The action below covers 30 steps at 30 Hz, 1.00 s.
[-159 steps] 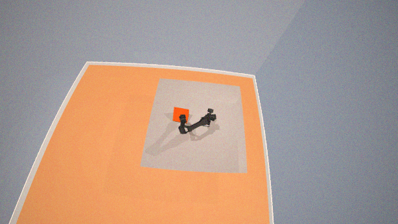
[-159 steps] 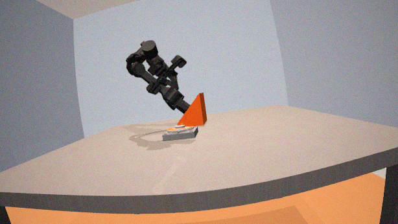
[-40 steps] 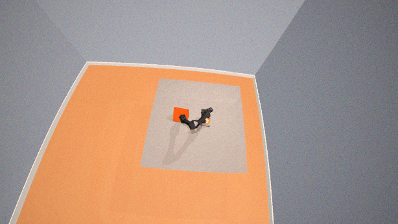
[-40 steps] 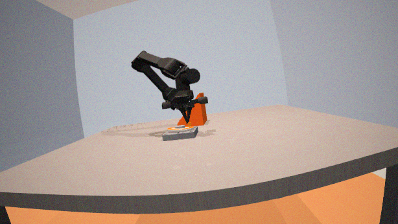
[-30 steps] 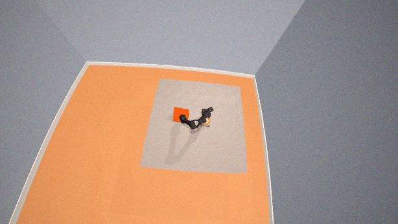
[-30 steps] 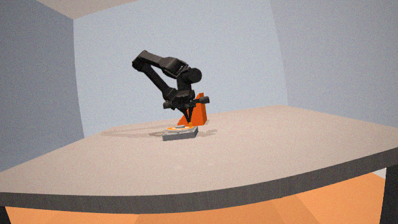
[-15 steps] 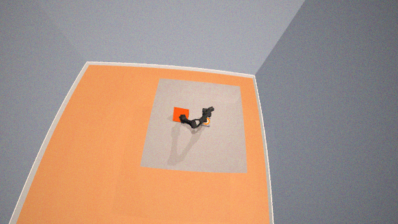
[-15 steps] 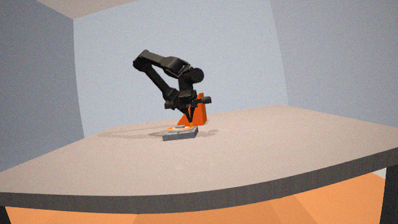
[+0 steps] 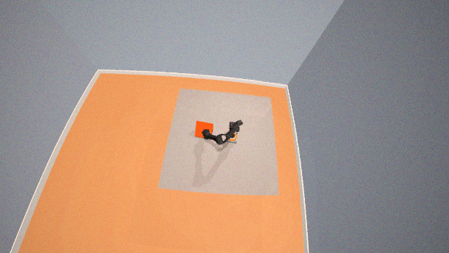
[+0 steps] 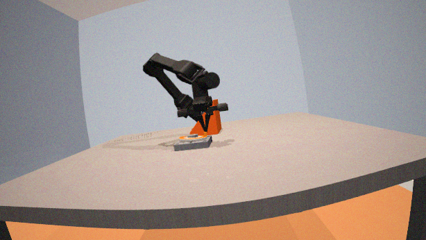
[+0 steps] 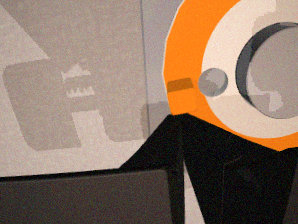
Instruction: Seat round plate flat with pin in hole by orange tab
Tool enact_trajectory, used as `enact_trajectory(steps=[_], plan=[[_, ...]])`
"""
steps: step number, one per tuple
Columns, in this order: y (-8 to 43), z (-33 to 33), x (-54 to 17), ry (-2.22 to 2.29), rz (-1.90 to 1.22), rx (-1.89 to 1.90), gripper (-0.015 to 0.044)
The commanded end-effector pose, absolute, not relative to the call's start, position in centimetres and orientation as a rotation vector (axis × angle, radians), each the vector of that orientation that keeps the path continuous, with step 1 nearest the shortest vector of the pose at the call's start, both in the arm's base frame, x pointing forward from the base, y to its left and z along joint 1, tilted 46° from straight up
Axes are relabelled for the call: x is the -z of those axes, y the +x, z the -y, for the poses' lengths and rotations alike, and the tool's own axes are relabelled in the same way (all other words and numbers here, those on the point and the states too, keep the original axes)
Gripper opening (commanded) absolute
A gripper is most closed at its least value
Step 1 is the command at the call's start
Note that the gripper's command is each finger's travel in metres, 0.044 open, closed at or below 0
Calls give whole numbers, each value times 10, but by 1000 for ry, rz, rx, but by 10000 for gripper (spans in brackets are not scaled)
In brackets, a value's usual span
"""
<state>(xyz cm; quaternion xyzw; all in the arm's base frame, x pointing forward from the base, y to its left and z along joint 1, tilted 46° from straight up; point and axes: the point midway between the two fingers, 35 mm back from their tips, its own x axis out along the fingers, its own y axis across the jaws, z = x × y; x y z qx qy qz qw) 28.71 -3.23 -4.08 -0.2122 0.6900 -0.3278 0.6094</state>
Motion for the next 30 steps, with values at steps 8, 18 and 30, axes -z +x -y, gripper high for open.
enact_trajectory(steps=[8,18,30], plan=[[299,35,44,-493,-1596,759,0],[309,36,44,-492,-1596,759,0],[322,41,41,-492,-1595,759,0]])
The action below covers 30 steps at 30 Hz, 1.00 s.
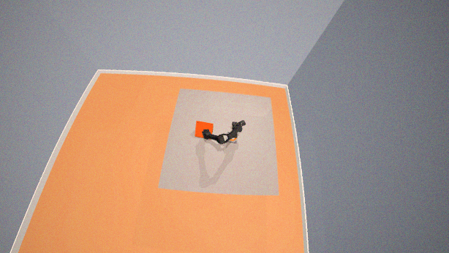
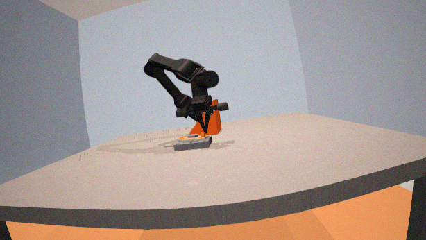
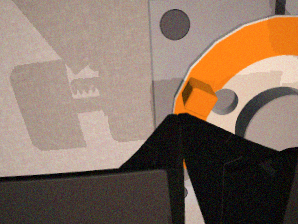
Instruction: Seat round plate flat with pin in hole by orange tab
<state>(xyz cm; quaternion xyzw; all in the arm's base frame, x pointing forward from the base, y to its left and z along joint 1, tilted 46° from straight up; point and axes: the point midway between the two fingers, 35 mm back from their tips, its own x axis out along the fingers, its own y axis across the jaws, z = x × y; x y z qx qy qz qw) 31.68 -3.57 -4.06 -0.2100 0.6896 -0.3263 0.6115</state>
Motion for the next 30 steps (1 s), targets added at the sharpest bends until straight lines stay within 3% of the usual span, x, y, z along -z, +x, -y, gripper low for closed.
enact_trajectory(steps=[1,30], plan=[[324,42,41,-492,-1595,759,0],[346,59,23,-493,-1594,761,0]])
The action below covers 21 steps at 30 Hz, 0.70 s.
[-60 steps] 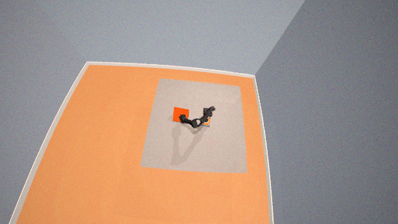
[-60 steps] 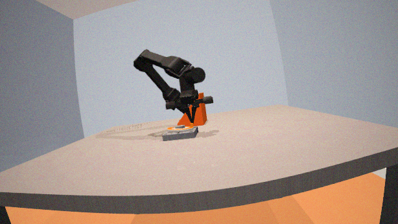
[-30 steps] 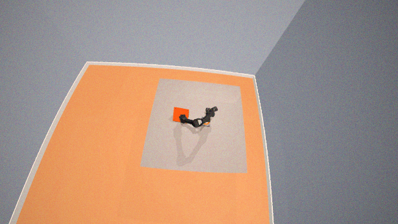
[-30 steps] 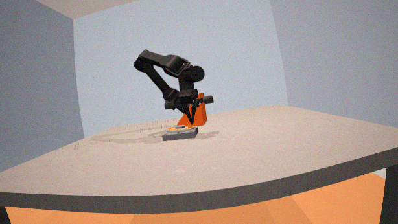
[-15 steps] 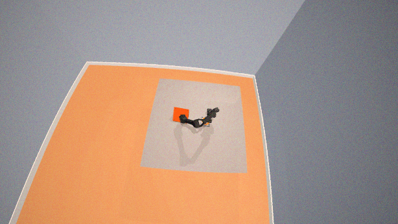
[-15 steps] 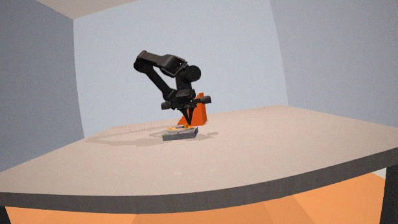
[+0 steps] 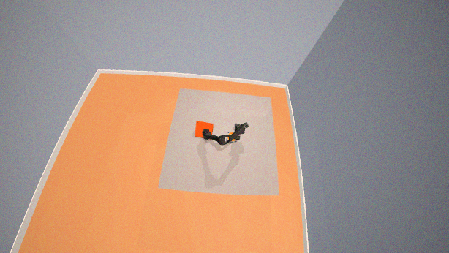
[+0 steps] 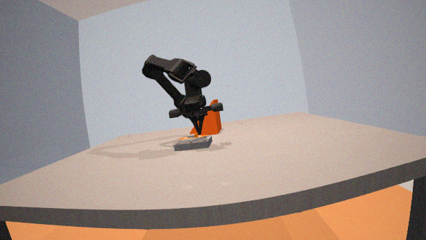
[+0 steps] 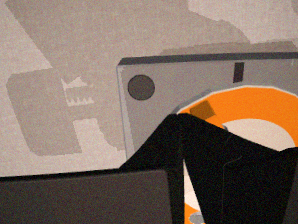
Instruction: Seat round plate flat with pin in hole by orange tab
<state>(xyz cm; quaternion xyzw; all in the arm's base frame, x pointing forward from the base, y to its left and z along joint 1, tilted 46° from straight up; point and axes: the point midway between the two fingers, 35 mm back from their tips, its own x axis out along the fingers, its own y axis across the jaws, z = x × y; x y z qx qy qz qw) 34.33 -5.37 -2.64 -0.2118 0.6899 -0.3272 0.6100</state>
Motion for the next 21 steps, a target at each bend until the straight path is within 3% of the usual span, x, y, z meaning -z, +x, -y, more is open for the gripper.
enact_trajectory(steps=[1,21], plan=[[346,60,22,-493,-1594,761,0],[350,68,15,-494,-1593,761,0]])
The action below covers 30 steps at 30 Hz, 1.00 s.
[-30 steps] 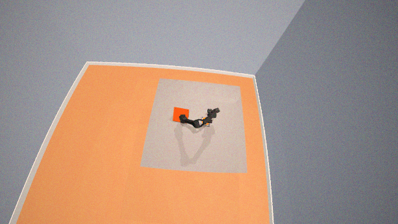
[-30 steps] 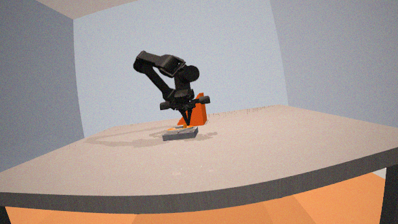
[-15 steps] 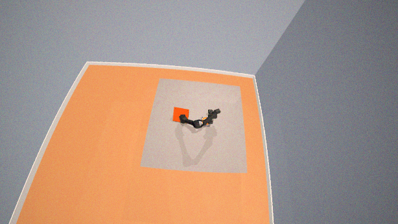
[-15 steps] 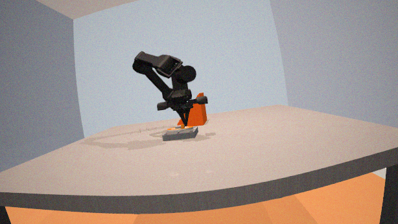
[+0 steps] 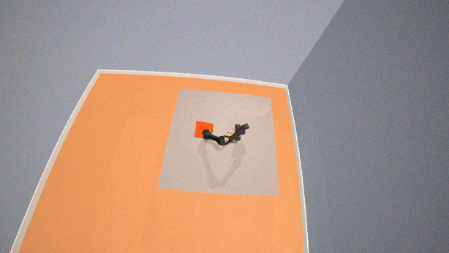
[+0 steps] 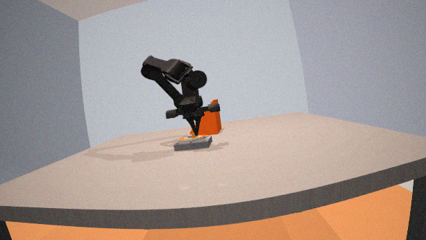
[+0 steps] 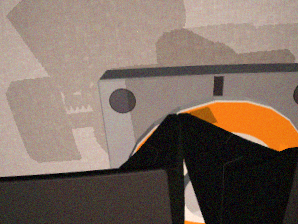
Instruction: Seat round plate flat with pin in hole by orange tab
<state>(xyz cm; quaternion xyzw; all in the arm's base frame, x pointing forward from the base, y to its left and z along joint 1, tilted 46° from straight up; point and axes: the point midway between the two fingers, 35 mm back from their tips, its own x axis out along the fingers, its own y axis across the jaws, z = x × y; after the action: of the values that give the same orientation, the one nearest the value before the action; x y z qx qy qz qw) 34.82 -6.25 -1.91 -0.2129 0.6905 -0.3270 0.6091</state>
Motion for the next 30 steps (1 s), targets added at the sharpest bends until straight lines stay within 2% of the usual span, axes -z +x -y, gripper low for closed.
enact_trajectory(steps=[1,14,23,30], plan=[[350,68,15,-494,-1593,761,0],[350,74,11,-494,-1593,762,0],[354,42,-17,-492,-1594,760,0],[353,44,-10,-512,-1599,752,0]])
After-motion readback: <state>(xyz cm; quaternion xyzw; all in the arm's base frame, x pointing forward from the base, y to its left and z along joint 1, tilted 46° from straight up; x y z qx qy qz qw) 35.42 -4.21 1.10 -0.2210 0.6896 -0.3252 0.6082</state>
